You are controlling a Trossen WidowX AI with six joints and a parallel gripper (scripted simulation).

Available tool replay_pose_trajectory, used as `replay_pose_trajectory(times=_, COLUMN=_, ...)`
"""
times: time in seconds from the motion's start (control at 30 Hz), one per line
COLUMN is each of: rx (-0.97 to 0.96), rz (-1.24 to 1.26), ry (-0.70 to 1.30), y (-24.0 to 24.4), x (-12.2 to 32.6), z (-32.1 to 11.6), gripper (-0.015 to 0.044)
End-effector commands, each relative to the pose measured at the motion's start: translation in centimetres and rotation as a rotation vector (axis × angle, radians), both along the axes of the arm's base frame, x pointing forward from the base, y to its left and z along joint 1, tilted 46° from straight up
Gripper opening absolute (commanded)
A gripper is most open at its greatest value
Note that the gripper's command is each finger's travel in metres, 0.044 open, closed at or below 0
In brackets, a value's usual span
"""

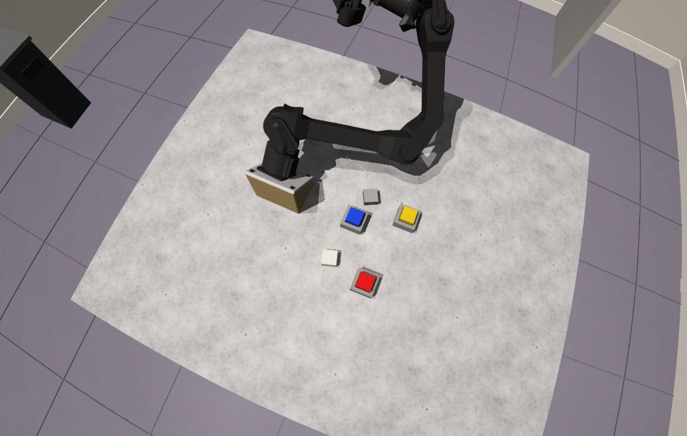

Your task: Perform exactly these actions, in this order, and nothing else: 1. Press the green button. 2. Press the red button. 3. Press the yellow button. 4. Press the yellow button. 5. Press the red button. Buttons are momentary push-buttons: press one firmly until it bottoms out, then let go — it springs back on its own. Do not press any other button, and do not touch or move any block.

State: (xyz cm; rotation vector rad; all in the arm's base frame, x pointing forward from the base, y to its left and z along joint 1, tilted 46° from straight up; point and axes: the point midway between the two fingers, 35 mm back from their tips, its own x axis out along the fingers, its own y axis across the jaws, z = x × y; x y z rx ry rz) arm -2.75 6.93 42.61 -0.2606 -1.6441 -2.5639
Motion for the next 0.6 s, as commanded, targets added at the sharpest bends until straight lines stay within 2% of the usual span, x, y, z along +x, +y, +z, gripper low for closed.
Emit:
replay_pose_trajectory(times=0.0, rx=0.008, rz=0.011, ry=-0.002, y=-0.1, x=-0.1, z=0.0, gripper=0.04)
replay_pose_trajectory(times=0.1, rx=0.114, rz=0.168, ry=-0.038, y=-2.3, x=-1.8, z=0.1, gripper=0.04)
replay_pose_trajectory(times=0.3, rx=0.38, rz=0.599, ry=-0.135, y=-9.6, x=-4.9, z=-1.3, gripper=0.04)
replay_pose_trajectory(times=0.43, rx=0.565, rz=0.893, ry=-0.157, y=-14.6, x=-4.5, z=-2.8, gripper=0.04)
replay_pose_trajectory(times=0.57, rx=0.751, rz=1.189, ry=-0.147, y=-19.1, x=-2.3, z=-4.6, gripper=0.04)
